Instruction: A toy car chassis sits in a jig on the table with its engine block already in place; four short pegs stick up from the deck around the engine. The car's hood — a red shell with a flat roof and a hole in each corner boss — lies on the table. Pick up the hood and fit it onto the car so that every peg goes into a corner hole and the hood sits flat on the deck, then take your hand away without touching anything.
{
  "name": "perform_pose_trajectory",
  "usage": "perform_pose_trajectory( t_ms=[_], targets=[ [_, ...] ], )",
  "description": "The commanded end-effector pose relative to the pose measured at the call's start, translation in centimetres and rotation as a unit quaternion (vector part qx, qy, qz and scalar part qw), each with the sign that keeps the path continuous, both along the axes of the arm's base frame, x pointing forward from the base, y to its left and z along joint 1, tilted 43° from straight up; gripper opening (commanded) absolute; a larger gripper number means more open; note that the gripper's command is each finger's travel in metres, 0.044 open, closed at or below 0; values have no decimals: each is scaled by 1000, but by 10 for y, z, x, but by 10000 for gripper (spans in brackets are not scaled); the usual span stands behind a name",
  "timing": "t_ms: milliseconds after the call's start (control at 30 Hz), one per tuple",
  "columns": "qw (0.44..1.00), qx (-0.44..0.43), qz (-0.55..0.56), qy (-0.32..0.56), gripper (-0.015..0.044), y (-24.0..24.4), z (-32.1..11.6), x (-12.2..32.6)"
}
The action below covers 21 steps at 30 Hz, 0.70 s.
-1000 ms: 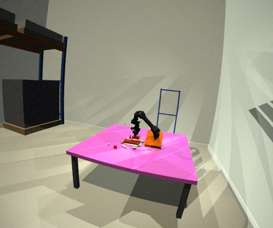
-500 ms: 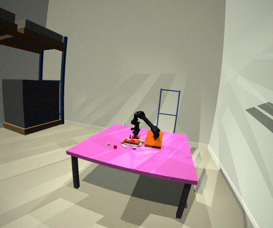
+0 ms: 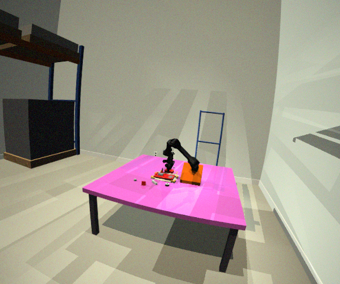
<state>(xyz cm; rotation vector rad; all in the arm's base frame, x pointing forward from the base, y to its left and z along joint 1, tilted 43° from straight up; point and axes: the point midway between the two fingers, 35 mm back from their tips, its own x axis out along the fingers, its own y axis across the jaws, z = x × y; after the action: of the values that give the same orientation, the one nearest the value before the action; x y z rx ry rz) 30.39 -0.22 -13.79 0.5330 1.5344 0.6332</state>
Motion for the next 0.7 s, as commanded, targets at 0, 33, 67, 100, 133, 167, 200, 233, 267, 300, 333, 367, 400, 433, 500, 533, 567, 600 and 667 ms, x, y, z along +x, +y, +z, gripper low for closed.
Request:
perform_pose_trajectory(
  t_ms=[0,33,67,100,133,167,200,233,267,300,333,367,400,433,500,533,567,600,667],
  targets=[
    [1000,1,-2,0,440,1,-1,0],
    [1000,1,-2,0,440,2,-2,0],
    [1000,1,-2,0,440,2,-2,0],
    [1000,1,-2,0,440,2,-2,0],
    [1000,1,-2,0,440,3,-3,0],
    [1000,1,-2,0,440,3,-3,0],
    [1000,1,-2,0,440,4,-3,0],
    [1000,2,-2,0,440,4,-4,0],
    [1000,2,-2,0,440,4,-4,0],
    [1000,2,-2,0,440,5,-4,0],
    [1000,2,-2,0,440,5,-5,0],
    [1000,2,-2,0,440,5,-5,0],
    [1000,0,0,0,414,4,-4,-1],
    [1000,0,0,0,387,4,-4,-1],
    [1000,0,0,0,335,4,-4,-1],
    [1000,0,0,0,328,4,-4,-1],
    [1000,0,0,0,322,4,-4,-1],
    [1000,0,0,0,315,4,-4,-1],
    [1000,0,0,0,302,4,-4,-1]
  ],
)
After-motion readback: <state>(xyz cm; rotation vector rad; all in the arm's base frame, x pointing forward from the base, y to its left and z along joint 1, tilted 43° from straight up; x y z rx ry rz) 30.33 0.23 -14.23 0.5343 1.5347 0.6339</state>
